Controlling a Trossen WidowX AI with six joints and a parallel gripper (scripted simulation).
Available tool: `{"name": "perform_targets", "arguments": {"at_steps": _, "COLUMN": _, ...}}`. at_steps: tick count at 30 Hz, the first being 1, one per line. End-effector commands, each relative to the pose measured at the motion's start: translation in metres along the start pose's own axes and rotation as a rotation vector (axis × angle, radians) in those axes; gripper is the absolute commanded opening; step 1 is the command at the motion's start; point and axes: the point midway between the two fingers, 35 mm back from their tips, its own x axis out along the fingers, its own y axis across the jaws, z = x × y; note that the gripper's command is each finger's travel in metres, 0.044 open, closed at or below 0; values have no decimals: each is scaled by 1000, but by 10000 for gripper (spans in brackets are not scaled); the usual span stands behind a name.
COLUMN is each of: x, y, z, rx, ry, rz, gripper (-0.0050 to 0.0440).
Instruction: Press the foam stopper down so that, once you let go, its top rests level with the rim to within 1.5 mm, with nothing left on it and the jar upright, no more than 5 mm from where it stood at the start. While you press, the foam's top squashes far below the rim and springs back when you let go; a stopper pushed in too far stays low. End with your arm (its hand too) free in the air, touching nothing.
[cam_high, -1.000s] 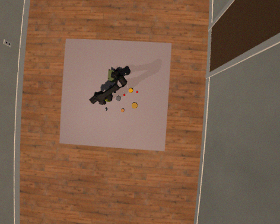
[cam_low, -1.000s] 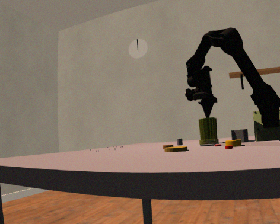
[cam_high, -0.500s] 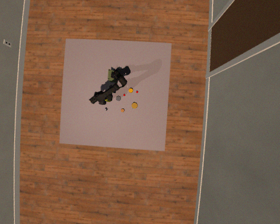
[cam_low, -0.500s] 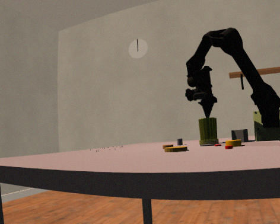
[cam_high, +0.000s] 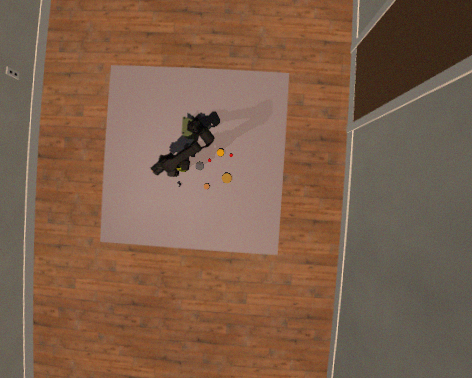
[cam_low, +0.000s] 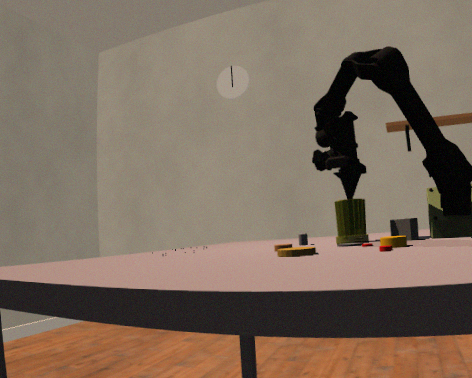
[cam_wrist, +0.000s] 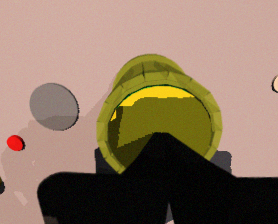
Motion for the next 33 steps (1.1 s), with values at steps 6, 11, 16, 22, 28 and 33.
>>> {"name": "perform_targets", "arguments": {"at_steps": 6, "x": 3, "y": 1, "z": -1, "rx": 2, "ry": 5, "rz": 1, "gripper": 0}}
{"name": "perform_targets", "arguments": {"at_steps": 11, "x": 3, "y": 1, "z": -1, "rx": 2, "ry": 5, "rz": 1, "gripper": 0}}
{"name": "perform_targets", "arguments": {"at_steps": 16, "x": 4, "y": 1, "z": -1, "rx": 2, "ry": 5, "rz": 1, "gripper": 0}}
{"name": "perform_targets", "arguments": {"at_steps": 22, "x": 4, "y": 1, "z": -1, "rx": 2, "ry": 5, "rz": 1, "gripper": 0}}
{"name": "perform_targets", "arguments": {"at_steps": 28, "x": 5, "y": 1, "z": -1, "rx": 2, "ry": 5, "rz": 1, "gripper": 0}}
{"name": "perform_targets", "arguments": {"at_steps": 33, "x": 5, "y": 1, "z": -1, "rx": 2, "ry": 5, "rz": 1, "gripper": 0}}
